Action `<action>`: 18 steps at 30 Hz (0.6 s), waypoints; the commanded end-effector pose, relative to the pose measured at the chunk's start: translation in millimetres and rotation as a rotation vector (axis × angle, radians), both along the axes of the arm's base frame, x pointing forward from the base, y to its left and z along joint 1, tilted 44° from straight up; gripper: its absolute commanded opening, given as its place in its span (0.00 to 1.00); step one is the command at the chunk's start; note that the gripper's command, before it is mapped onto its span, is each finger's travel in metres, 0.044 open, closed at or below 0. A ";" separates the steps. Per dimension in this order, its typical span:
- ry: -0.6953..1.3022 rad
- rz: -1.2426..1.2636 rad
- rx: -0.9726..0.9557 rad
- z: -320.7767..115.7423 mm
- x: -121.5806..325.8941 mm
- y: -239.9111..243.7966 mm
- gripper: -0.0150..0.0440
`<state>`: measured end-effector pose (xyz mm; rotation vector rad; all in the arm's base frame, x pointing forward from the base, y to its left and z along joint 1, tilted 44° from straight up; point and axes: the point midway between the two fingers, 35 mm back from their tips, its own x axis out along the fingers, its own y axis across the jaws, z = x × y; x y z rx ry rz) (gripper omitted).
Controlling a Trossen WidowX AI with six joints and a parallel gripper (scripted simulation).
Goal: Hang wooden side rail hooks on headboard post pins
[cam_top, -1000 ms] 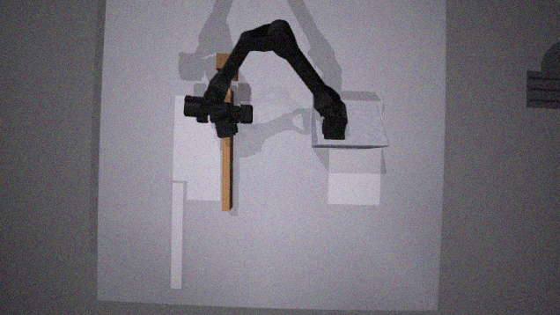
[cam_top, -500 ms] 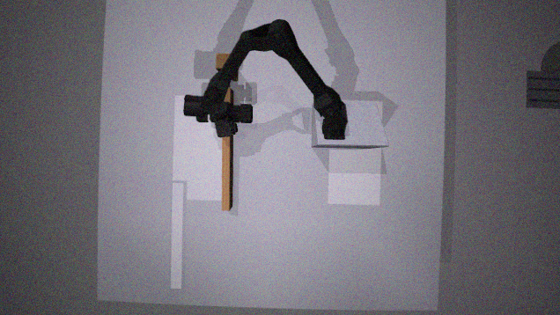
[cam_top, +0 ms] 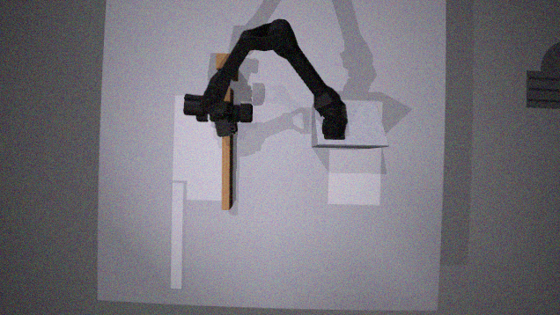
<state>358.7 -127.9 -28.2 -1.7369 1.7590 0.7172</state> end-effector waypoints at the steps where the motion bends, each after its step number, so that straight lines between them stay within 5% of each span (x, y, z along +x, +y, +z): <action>1: -0.009 0.008 -0.002 4.3 1.9 0.4 0.25; 18: -0.009 0.008 -0.002 5.9 2.2 -0.7 0.25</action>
